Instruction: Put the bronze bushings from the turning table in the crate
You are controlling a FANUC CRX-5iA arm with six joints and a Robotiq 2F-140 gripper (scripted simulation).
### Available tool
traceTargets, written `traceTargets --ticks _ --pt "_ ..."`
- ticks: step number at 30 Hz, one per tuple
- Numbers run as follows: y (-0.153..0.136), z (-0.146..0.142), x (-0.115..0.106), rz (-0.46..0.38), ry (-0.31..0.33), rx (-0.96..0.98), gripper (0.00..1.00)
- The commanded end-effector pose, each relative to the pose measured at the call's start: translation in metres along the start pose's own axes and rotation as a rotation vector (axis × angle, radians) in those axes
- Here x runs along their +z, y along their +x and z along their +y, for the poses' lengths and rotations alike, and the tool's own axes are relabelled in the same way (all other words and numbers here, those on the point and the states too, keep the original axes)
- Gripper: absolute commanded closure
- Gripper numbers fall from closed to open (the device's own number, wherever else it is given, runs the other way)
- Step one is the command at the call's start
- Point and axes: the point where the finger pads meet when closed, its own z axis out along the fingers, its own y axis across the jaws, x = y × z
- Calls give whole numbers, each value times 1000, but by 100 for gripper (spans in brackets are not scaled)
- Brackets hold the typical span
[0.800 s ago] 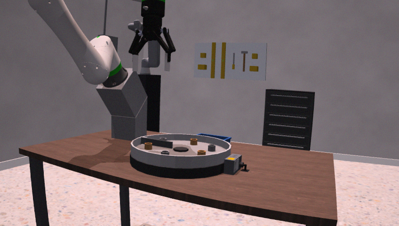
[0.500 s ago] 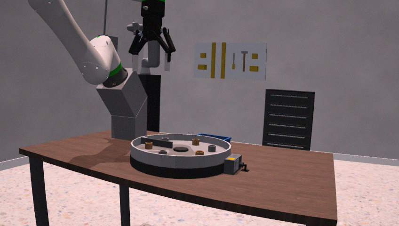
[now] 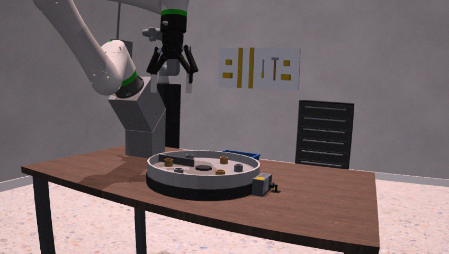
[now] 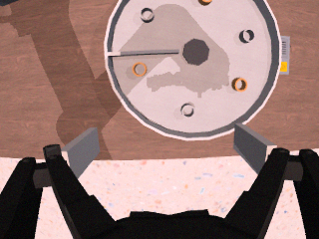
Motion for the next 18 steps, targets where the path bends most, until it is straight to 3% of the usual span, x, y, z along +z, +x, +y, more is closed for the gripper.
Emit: traceTargets --ticks 1,7,18 --pt "30 -8 62 -10 -7 8 0" --pt "72 -48 128 24 16 3 0" --pt "74 -49 130 26 17 2 0"
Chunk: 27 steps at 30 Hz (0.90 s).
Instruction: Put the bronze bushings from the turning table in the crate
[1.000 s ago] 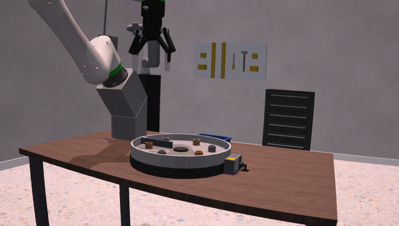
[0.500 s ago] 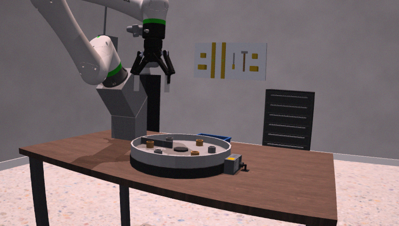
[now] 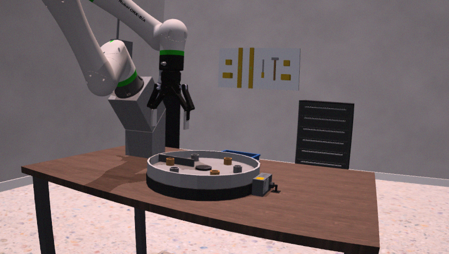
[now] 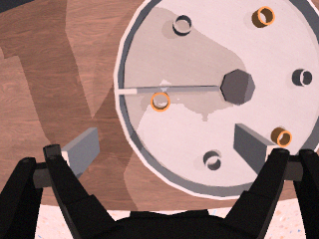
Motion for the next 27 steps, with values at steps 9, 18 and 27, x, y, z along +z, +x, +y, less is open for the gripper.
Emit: traceTargets --ticks 9,18,27 --pt "0 0 0 0 0 0 0" --pt "0 0 0 0 0 0 93" --pt "0 0 0 0 0 0 93"
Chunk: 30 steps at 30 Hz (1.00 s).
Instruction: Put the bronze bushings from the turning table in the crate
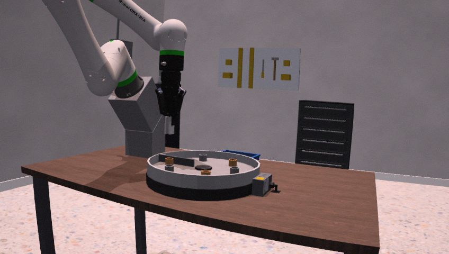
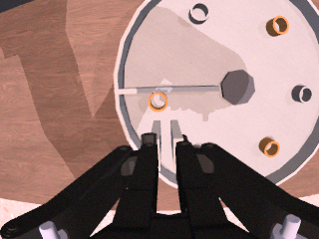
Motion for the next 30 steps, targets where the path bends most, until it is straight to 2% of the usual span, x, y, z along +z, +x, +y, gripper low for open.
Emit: traceTargets --ticks 1,30 --pt "0 0 0 0 0 0 93" --pt "0 0 0 0 0 0 91"
